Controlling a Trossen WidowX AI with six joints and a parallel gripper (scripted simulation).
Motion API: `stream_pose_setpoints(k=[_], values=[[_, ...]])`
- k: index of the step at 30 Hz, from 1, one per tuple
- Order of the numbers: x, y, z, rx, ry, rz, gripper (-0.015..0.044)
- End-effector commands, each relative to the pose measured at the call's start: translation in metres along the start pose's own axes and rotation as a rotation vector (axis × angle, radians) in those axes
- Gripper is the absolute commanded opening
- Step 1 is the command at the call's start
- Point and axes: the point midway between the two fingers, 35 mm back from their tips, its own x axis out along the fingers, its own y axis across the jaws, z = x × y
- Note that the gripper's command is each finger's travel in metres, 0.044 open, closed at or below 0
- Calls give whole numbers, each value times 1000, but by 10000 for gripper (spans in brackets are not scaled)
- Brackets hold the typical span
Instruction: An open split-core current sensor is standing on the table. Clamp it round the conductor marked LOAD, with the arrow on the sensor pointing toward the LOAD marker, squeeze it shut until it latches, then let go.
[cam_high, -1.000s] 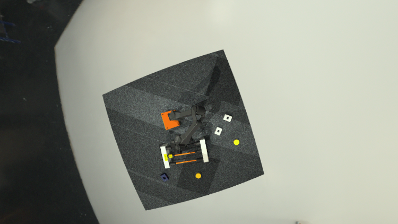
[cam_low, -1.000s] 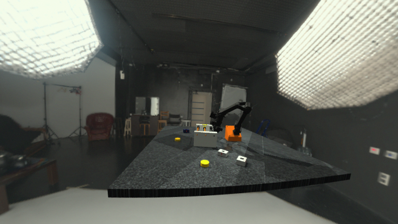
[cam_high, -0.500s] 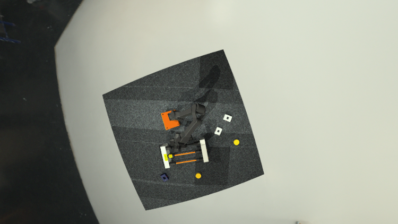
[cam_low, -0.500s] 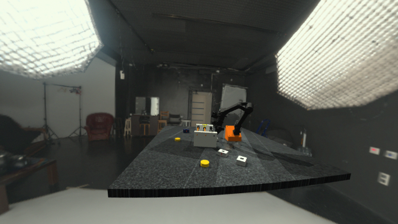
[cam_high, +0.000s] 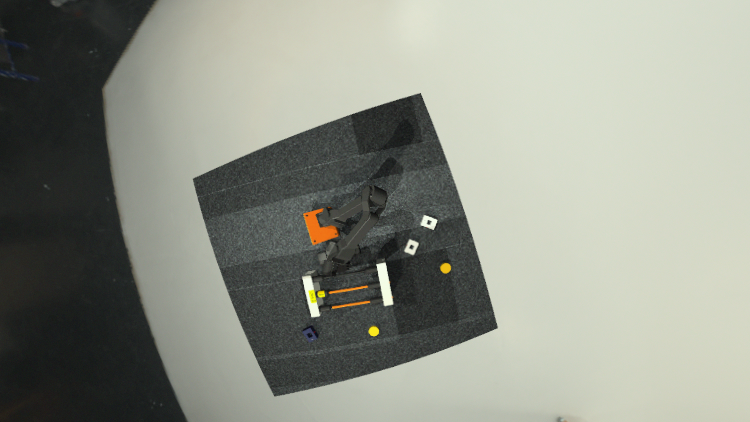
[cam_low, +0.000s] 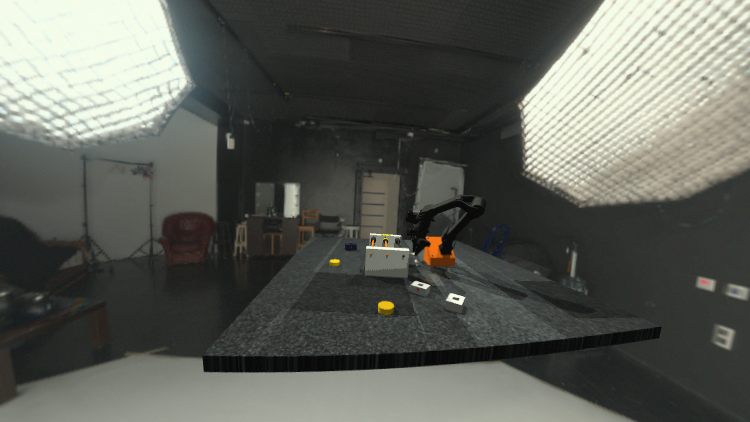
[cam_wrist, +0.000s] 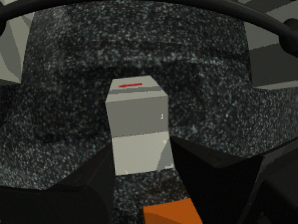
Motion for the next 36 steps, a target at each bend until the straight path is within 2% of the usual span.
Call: stream_pose_setpoints(k=[1, 12, 16, 22, 26, 28, 36], values=[[0, 0, 0, 0, 0, 0, 26], [0, 0, 0, 0, 0, 0, 315], [-2, 0, 0, 0, 0, -1, 322], [-54, -1, -3, 5, 5, -3, 322], [-56, -1, -3, -12, 7, -2, 320], [-56, -1, 0, -150, 30, 3, 320], [-54, -1, 18, -988, 152, 88, 320]])
